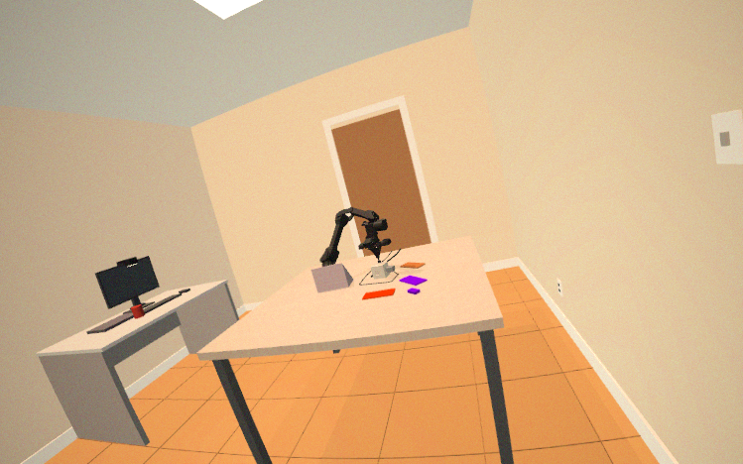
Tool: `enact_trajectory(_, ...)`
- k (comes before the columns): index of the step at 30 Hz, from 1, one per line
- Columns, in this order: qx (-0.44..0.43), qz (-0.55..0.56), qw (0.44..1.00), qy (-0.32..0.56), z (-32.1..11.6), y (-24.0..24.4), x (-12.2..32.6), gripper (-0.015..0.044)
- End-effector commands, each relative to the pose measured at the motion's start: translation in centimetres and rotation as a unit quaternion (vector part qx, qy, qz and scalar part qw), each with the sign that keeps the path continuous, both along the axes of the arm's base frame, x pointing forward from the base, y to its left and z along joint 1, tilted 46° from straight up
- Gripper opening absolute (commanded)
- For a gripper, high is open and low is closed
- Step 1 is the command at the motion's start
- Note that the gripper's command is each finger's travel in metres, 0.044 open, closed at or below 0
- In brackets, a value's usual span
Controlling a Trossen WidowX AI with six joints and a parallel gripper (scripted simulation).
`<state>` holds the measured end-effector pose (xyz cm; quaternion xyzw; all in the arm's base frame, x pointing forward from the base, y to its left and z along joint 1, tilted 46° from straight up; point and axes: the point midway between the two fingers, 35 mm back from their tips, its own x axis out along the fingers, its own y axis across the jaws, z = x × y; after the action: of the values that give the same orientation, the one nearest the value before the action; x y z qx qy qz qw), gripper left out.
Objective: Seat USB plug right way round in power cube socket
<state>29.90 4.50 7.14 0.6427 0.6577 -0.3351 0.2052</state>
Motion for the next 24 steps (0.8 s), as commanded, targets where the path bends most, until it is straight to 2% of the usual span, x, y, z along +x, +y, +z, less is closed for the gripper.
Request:
enact_trajectory(1,0.000,0.001,1.000,-0.001,0.02,-0.01,0.01,0.0000)
enact_trajectory(24,0.000,0.000,1.000,0.000,0.94,-0.98,0.12,0.0000)
